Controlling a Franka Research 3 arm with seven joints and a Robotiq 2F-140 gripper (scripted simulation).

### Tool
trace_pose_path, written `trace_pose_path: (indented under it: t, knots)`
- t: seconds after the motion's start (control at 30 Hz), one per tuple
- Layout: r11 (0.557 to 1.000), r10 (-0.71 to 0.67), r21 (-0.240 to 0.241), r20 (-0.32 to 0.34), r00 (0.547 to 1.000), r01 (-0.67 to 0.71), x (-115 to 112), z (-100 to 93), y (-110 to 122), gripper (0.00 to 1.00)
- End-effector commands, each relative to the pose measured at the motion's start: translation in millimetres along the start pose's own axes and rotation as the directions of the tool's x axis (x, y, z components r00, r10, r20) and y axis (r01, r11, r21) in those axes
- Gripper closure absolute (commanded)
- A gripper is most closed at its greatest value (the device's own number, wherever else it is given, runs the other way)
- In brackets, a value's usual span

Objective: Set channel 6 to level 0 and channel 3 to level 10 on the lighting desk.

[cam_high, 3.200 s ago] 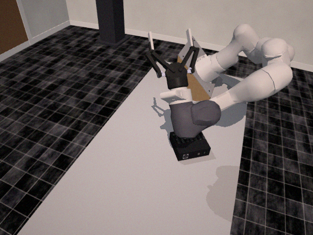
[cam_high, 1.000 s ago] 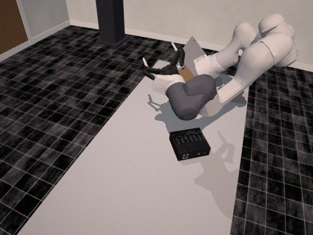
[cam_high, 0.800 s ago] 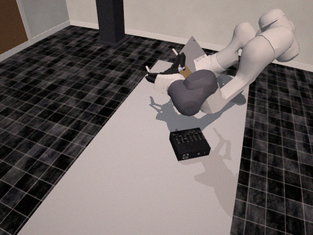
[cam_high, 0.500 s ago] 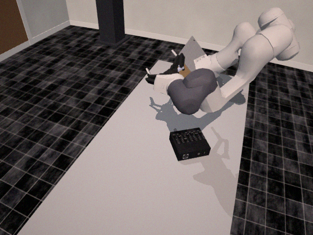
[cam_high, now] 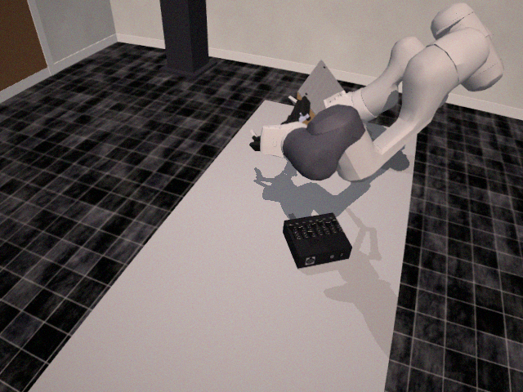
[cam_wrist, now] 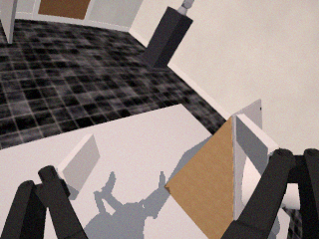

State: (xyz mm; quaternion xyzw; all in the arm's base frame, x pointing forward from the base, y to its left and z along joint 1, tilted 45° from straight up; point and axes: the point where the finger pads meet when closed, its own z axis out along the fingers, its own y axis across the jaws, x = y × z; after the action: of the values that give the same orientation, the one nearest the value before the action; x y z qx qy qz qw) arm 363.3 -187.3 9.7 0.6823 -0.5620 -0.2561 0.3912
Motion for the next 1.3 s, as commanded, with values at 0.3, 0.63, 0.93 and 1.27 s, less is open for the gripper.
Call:
trace_pose_path:
  t: [0.3, 0.63, 0.93, 1.27]
  knots:
    - [0.989, -0.104, 0.125, 0.154, 0.983, 0.085, -44.2, -5.5, -17.4, 0.0]
    - [0.989, -0.104, 0.125, 0.154, 0.983, 0.085, -44.2, -5.5, -17.4, 0.0]
    - [0.963, -0.184, 0.243, 0.273, 0.944, 0.117, -81.6, -19.5, -28.3, 0.0]
    - [0.849, -0.362, 0.523, 0.463, 0.809, 0.08, -156.3, -87.7, -44.2, 0.0]
